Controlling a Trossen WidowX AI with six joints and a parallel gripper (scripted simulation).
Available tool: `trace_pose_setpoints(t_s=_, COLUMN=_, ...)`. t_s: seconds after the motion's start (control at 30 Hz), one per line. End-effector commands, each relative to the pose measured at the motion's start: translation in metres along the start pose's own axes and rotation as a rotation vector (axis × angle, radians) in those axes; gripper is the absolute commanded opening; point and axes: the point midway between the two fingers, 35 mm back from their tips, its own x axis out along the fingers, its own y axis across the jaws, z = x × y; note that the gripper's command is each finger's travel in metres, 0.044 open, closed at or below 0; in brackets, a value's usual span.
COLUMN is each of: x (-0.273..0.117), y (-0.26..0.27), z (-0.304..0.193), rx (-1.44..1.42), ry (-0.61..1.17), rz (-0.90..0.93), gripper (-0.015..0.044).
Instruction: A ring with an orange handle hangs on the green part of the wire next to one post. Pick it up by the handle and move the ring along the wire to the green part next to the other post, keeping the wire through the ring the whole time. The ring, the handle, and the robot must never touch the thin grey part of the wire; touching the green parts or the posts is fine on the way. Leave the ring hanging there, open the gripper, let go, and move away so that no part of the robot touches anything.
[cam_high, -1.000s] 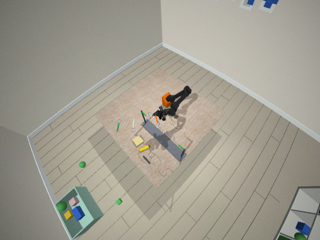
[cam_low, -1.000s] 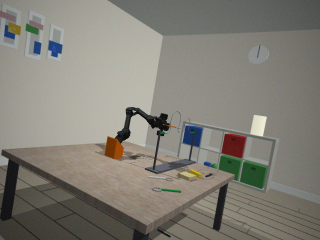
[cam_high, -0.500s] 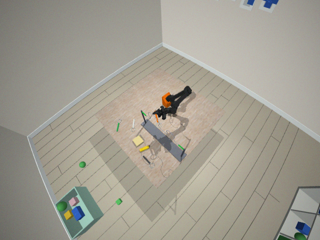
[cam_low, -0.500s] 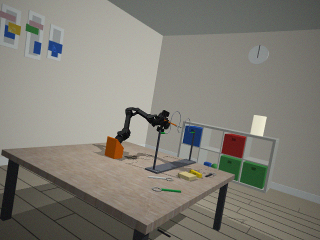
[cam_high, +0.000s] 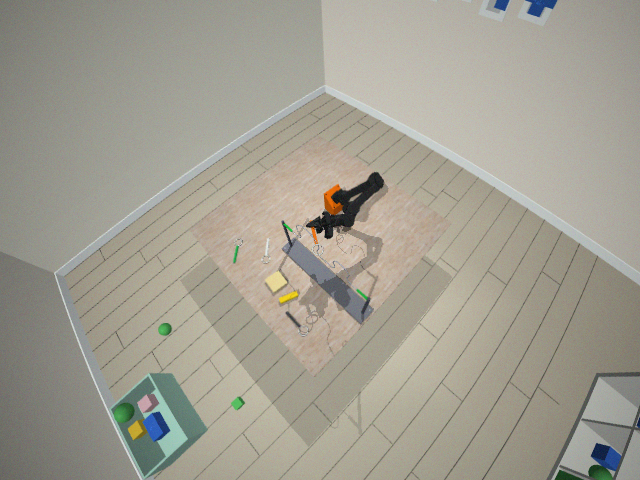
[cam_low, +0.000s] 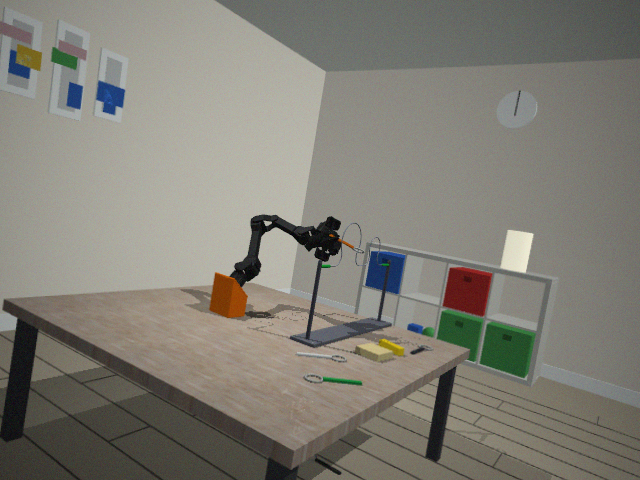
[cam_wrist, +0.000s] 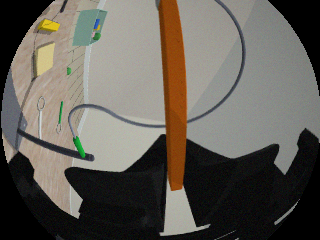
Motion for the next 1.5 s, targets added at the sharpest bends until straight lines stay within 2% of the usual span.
trace_pose_setpoints(t_s=0.0, x=0.0, y=-0.004, z=0.002, rx=0.023, ry=-0.004, rz=0.006, gripper=-0.015)
trace_pose_setpoints(t_s=1.47, x=-0.003, y=0.008, z=0.006, rx=0.479, ry=0.037, rz=0.247, gripper=-0.015)
